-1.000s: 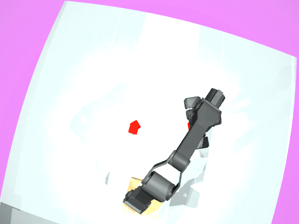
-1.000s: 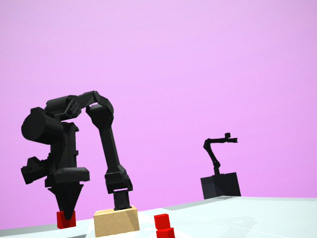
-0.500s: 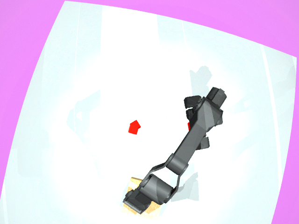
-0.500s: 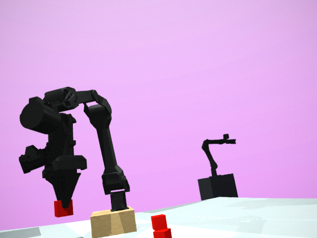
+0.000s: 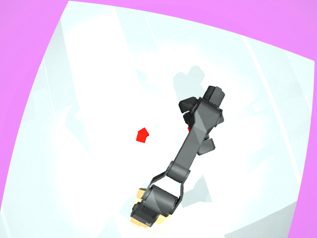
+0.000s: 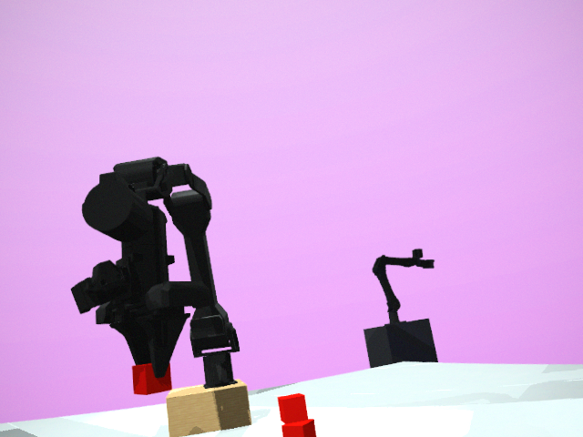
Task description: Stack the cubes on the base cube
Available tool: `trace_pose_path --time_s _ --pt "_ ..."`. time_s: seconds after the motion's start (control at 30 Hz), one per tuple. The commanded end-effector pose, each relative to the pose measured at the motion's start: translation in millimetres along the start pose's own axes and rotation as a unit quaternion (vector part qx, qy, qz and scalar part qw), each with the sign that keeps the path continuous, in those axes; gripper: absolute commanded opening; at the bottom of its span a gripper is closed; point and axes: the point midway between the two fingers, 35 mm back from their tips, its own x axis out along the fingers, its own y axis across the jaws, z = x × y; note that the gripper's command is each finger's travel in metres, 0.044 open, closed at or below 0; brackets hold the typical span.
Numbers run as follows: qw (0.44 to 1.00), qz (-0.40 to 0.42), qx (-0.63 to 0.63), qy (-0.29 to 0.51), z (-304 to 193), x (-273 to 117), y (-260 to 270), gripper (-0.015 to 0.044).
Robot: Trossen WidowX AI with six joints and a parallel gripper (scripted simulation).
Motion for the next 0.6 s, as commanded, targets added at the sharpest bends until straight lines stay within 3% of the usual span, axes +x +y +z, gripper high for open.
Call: trace_pose_path --time_s 0.0,0.57 --pt "0.999 0.002 -0.033 -0.005 -8.5 -2.0 7.6 0.0105" --pt "0.984 0.004 -0.177 -0.004 -54.2 1.2 40.1 0.0105"
